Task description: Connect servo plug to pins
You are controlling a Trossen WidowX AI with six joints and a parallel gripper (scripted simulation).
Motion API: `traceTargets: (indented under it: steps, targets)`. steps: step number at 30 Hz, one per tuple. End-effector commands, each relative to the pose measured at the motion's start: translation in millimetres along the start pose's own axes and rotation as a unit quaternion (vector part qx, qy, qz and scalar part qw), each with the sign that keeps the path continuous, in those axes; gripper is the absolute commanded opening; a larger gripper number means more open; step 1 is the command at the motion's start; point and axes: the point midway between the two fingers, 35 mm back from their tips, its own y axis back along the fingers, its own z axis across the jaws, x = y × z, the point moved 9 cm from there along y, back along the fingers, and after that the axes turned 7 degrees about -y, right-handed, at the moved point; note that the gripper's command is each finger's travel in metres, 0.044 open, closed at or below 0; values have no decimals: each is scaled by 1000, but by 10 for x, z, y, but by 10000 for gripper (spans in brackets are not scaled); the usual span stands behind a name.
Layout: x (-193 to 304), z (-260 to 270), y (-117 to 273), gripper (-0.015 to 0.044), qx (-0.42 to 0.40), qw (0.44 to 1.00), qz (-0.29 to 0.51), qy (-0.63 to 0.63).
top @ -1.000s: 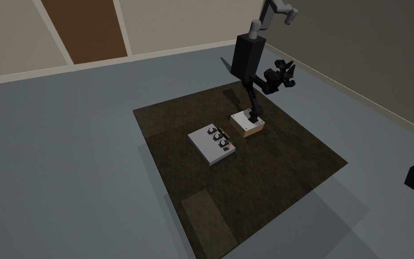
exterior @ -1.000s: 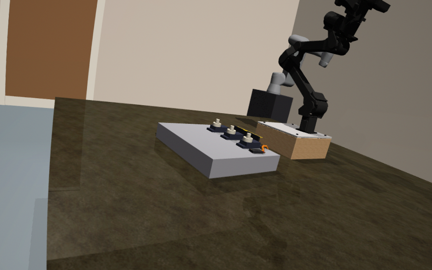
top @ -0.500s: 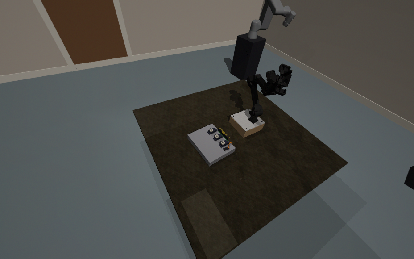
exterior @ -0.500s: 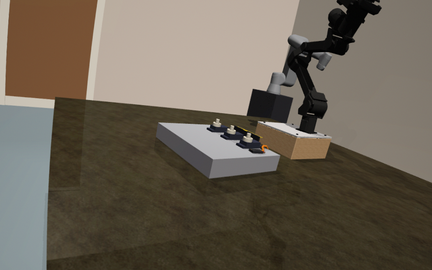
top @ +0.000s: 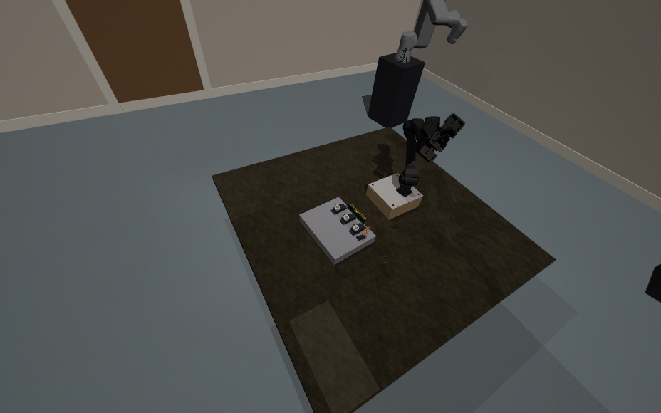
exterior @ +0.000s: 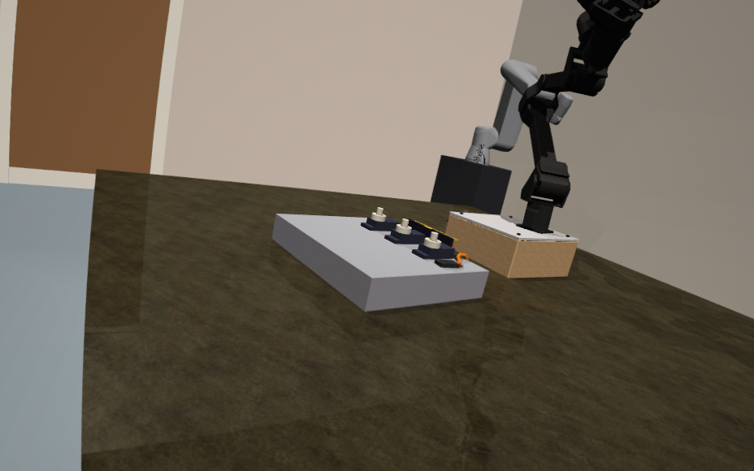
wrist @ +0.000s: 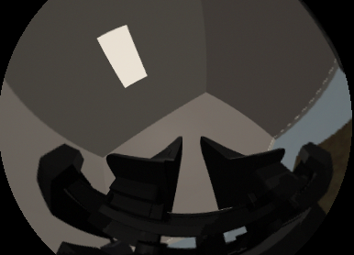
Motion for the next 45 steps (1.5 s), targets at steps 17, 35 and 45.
traceTargets:
  steps: [17, 35, 45]
  targets:
    - [-326, -654, 77, 115, 188, 946, -7, 265]
    - [-814, -1167, 413, 115, 376, 806, 26, 456]
    - [-1124, -1372, 732, 115, 482, 697, 69, 527]
